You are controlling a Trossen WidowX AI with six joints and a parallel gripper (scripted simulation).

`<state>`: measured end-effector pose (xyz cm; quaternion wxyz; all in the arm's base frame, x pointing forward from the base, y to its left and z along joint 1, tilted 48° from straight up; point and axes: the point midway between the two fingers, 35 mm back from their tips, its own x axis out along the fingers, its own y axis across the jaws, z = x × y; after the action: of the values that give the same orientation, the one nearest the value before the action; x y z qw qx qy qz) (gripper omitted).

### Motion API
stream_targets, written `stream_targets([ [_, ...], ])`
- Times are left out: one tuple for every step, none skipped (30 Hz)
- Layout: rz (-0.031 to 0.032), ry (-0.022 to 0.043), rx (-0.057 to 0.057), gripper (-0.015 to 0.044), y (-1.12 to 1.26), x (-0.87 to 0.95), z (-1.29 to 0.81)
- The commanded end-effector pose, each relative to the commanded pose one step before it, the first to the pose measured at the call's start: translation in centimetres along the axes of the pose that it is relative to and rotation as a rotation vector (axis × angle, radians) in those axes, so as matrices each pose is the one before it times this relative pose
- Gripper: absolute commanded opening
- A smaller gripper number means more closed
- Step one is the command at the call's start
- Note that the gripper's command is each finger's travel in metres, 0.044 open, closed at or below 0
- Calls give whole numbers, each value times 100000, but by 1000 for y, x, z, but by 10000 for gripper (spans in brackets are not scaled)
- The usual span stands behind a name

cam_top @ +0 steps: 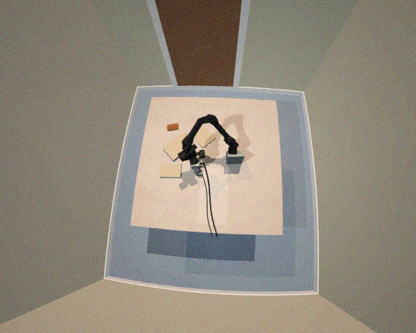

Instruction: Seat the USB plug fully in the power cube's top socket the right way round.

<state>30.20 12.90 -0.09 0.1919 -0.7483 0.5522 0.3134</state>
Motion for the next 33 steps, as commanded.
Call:
stream_targets([
  [237, 755, -898, 440, 44, 496, -24],
  [-1, 4, 1, 440, 1, 105, -1],
  [0, 4, 1, 440, 1, 104, 0],
  [0, 4, 1, 440, 0, 103, 1],
  [0, 4, 1, 440, 0, 103, 2],
  [0, 4, 1, 440, 0, 102, 2],
  [0, 4, 1, 440, 0, 102, 3],
  [0, 4, 1, 440, 0, 101, 3],
  [0, 4, 1, 440, 0, 101, 3],
  [0, 4, 1, 440, 0, 101, 4],
  [0, 4, 1, 440, 0, 101, 3],
  [0, 4, 1, 440, 0, 101, 2],
  [0, 4, 1, 440, 0, 101, 1],
  [0, 4, 1, 440, 0, 101, 0],
  [0, 4, 1, 440, 0, 101, 0],
  [0, 4, 1, 440, 0, 100, 0],
  [0, 5, 1, 440, 0, 100, 0],
  [0, 5, 1, 440, 0, 100, -1],
  [0, 5, 1, 440, 0, 100, -1],
  [0, 5, 1, 440, 0, 100, -1],
  [0, 5, 1, 440, 0, 100, -1],
  [0, 5, 1, 440, 0, 100, -1],
  [0, 5, 1, 440, 0, 100, -1],
  [0, 5, 1, 440, 0, 98, -1],
  [0, 5, 1, 440, 1, 96, -1],
  [0, 4, 1, 440, 1, 74, -1],
  [0, 3, 0, 440, 0, 45, -1],
  [0, 1, 0, 440, 0, 15, 0],
  [0, 0, 0, 440, 0, 0, 0],
  [0, 0, 0, 440, 0, 0, 0],
  [0, 0, 0, 440, 0, 0, 0],
  [0, 0, 0, 440, 0, 0, 0],
  [0, 0, 0, 440, 0, 0, 0],
])
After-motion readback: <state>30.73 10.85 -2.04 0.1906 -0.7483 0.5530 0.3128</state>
